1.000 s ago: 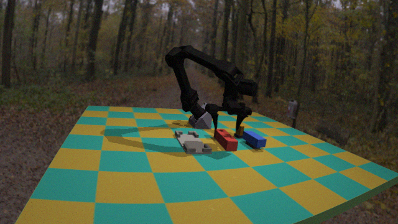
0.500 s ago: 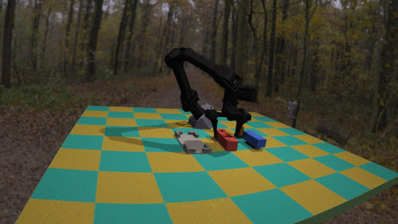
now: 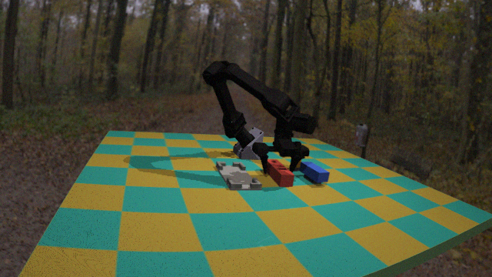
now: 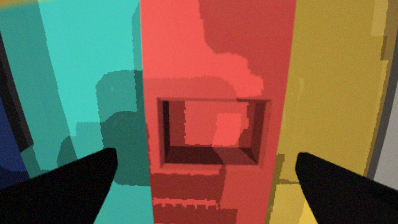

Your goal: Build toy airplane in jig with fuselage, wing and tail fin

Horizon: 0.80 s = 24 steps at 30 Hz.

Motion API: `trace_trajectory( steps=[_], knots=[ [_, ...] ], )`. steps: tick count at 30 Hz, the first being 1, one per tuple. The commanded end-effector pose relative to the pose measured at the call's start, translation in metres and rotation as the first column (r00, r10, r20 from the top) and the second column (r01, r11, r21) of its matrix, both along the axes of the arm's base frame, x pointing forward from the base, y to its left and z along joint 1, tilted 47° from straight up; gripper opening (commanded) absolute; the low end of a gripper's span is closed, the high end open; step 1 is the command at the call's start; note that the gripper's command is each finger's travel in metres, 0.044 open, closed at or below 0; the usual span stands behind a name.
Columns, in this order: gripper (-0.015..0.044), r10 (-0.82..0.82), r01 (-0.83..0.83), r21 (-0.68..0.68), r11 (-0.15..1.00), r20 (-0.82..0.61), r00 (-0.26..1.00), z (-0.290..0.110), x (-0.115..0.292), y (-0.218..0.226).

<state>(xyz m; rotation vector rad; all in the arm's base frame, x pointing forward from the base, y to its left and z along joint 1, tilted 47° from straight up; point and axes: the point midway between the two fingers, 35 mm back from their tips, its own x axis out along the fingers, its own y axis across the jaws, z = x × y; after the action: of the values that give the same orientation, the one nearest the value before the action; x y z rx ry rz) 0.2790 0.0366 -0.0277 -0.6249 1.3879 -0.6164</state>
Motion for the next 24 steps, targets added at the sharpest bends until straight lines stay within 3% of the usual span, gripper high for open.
trace_trajectory(
  steps=[1, 2, 12, 18, 24],
  knots=[
    [0.044, 0.005, -0.005, -0.006, 1.0, 0.001, 1.0, -0.0033, 0.0001, -0.0043],
    [0.044, 0.005, -0.005, -0.006, 1.0, 0.001, 1.0, -0.0035, 0.0001, -0.0045],
    [0.0177, 0.005, -0.005, -0.006, 1.0, 0.001, 1.0, -0.0035, 0.0001, -0.0045],
    [0.0138, 0.005, -0.005, -0.006, 1.0, 0.001, 1.0, -0.0035, 0.0001, -0.0045],
    [0.0, 0.006, -0.006, -0.003, 1.0, 0.001, 1.0, 0.0026, 0.0014, 0.0039]
  ],
)
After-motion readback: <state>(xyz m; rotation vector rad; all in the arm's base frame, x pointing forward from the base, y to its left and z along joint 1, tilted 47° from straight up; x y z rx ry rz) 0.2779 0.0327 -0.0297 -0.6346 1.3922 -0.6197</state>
